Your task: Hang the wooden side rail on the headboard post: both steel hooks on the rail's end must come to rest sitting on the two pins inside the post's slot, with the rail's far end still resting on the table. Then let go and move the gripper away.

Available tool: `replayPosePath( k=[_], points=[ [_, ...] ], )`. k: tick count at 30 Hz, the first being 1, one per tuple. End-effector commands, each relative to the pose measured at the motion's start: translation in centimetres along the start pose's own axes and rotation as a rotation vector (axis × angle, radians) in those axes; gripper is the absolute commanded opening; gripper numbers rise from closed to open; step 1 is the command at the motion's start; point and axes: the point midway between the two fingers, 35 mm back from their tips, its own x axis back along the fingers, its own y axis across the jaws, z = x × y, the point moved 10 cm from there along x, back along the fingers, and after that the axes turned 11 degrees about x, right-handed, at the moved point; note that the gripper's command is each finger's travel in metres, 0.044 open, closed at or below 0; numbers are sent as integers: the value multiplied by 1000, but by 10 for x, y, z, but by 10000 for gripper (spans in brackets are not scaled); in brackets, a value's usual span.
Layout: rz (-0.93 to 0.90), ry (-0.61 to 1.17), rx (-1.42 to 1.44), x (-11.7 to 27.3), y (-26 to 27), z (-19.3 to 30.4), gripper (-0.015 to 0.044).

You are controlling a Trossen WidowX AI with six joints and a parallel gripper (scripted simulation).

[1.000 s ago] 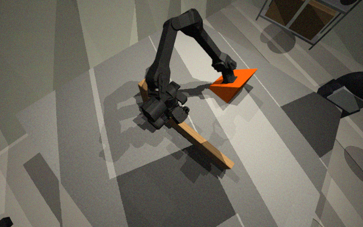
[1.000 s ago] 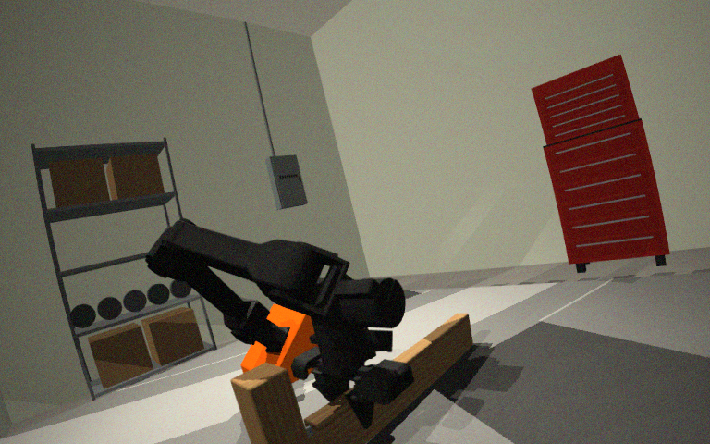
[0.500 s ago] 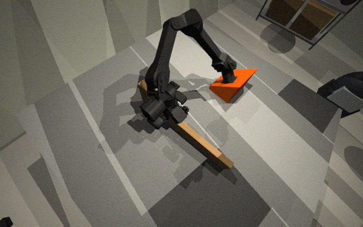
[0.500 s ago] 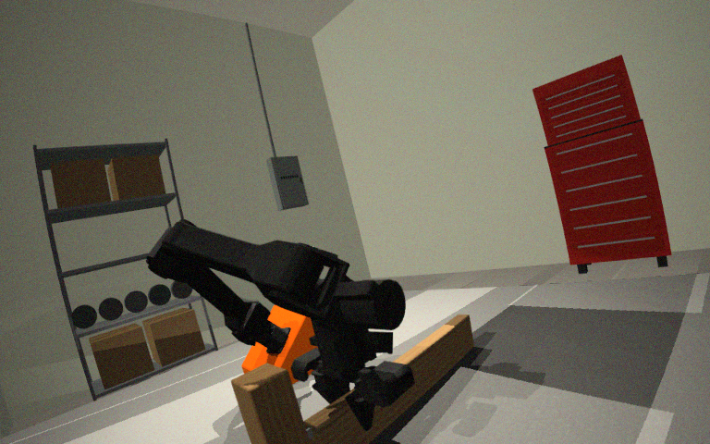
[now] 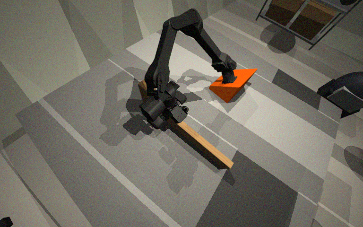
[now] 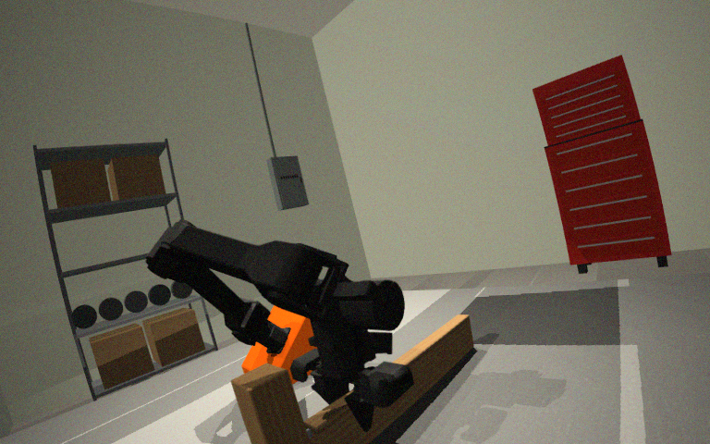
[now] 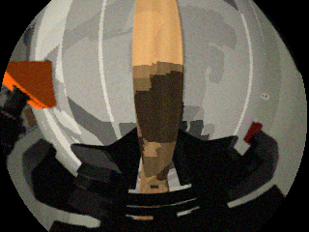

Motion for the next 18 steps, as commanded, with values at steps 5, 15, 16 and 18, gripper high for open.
replayPosePath(
  k=[5, 15, 16, 18],
  points=[
    [18, 2, -7, 5, 1, 3, 0],
    [18, 2, -7, 6, 2, 4, 0],
    [18, 2, -7, 6, 2, 4, 0],
    [18, 2, -7, 5, 2, 4, 0]
  ],
)
